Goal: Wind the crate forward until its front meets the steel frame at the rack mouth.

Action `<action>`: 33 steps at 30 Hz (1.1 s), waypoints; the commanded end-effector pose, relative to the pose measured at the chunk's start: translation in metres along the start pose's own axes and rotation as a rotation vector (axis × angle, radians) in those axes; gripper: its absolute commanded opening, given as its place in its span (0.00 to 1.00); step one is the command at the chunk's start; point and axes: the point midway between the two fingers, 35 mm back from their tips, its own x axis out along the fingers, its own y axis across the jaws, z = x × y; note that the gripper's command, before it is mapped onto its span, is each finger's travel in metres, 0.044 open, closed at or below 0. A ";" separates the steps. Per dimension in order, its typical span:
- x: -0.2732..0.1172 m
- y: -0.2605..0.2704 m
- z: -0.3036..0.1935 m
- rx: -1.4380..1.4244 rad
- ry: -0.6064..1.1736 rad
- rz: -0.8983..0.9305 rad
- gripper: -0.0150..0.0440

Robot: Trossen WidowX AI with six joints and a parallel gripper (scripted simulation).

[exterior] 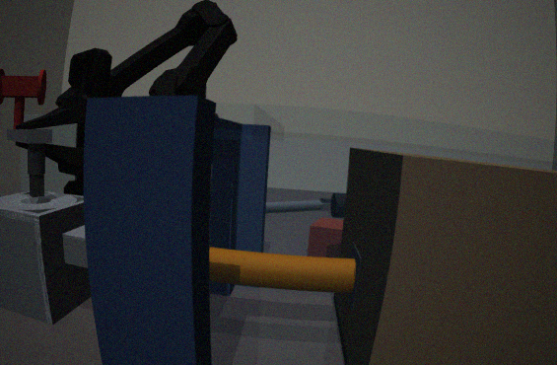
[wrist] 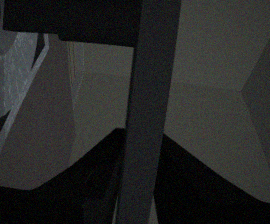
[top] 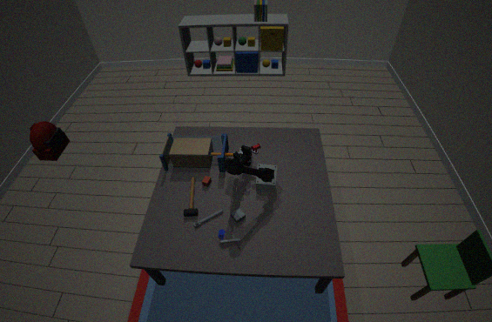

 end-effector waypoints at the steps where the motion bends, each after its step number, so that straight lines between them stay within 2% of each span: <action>1: -0.001 0.000 0.000 0.005 0.001 -0.006 0.25; 33: 0.001 0.012 -0.001 0.001 -0.007 0.001 0.25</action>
